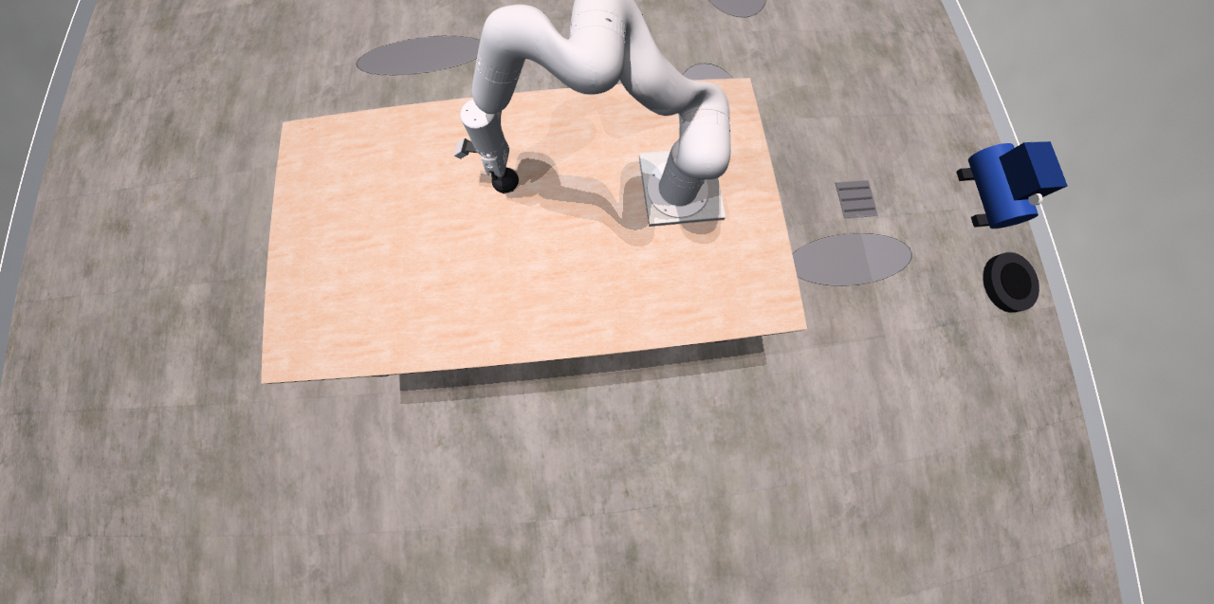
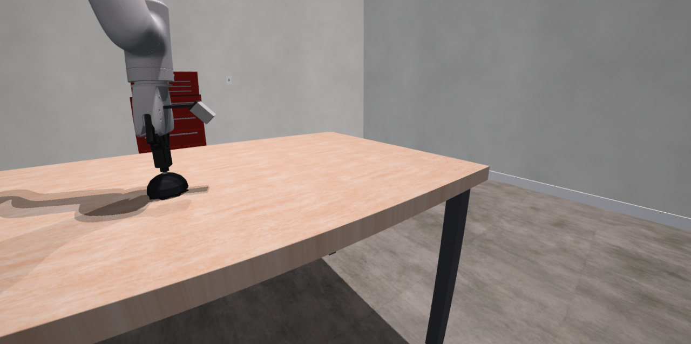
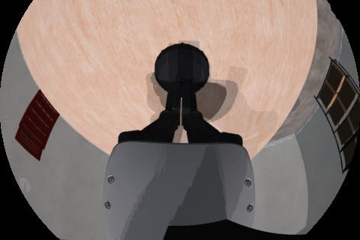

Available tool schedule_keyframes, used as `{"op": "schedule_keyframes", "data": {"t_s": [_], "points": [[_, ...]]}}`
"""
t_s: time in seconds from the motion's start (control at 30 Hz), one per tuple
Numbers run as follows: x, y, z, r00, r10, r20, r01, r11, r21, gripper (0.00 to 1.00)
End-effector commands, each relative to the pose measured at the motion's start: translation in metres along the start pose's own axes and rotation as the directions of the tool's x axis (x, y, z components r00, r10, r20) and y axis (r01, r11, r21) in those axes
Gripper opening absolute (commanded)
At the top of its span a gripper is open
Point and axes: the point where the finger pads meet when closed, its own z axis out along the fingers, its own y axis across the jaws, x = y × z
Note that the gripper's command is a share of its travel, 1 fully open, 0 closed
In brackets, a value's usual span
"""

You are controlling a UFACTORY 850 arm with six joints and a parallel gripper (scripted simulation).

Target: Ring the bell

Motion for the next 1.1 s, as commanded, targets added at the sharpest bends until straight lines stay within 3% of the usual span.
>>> {"op": "schedule_keyframes", "data": {"t_s": [0.0,1.07], "points": [[0.0005,0.0,0.0014,1.0,0.0,-0.003,0.0,1.0,0.0,0.0],[0.0005,0.0,-0.0067,1.0,0.0,-0.003,0.0,1.0,0.0,0.0]]}}
